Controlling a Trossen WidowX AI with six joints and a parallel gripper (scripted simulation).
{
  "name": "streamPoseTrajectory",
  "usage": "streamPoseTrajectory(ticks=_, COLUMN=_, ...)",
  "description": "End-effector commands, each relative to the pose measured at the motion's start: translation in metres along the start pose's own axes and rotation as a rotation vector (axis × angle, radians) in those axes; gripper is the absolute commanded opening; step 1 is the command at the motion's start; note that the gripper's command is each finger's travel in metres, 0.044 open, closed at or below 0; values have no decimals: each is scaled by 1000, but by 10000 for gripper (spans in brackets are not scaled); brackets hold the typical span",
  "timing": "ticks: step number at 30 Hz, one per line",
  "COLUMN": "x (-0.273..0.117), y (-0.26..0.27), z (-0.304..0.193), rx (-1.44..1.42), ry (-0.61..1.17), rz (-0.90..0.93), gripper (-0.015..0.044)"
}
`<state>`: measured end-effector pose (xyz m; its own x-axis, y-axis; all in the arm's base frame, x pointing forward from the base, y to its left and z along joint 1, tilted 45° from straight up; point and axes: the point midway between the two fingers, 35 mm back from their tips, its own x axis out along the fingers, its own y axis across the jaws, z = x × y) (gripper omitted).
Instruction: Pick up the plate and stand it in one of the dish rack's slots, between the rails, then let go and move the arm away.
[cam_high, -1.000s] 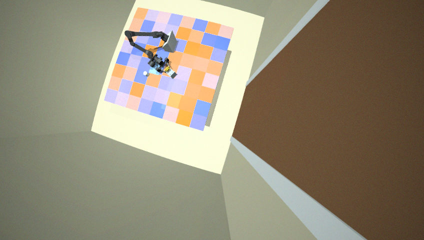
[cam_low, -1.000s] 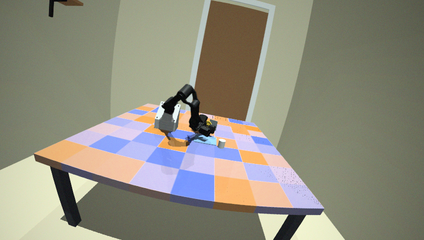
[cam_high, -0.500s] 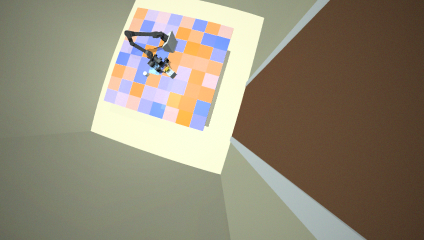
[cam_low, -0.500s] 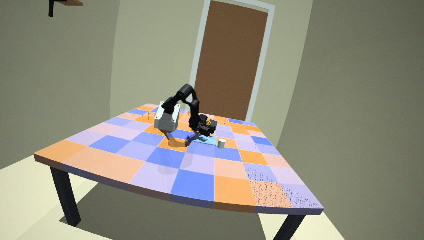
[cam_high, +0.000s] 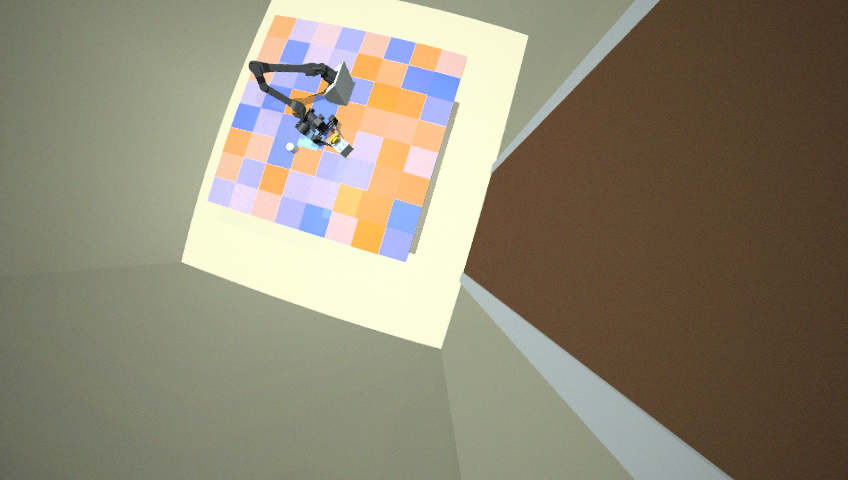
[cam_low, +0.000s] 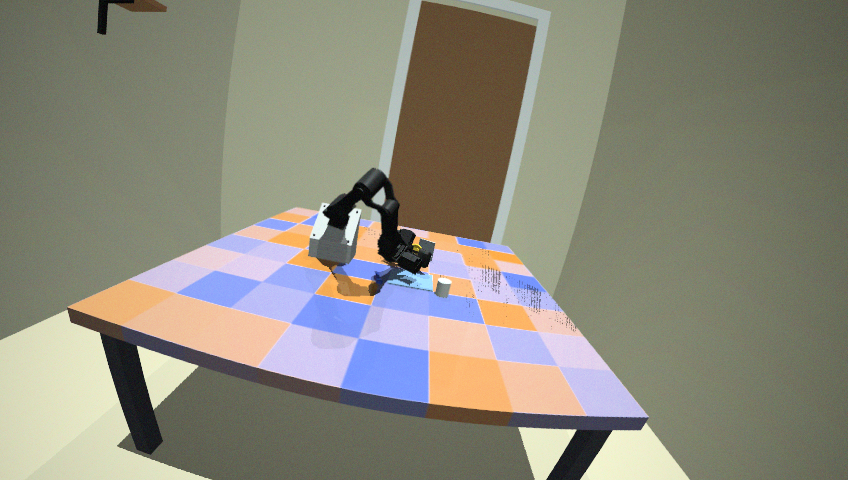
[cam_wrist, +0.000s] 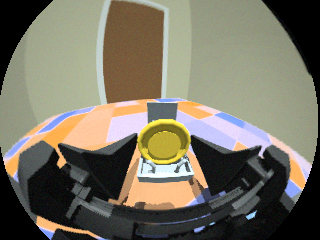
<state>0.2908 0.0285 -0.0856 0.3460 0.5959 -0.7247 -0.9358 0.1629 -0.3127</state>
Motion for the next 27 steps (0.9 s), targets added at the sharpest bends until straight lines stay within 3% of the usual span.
streamPoseTrajectory(ticks=1, x=0, y=0, z=0, rx=0, ry=0, rz=0, gripper=400)
streamPoseTrajectory(ticks=7, x=-1, y=-2, z=8, rx=-1, ry=3, rz=2, gripper=400)
streamPoseTrajectory(ticks=17, x=-17, y=-8, z=118, rx=-25, ry=-7, rz=0, gripper=400)
streamPoseTrajectory(ticks=27, x=-15, y=-5, z=120, rx=45, ry=33, rz=28, gripper=400)
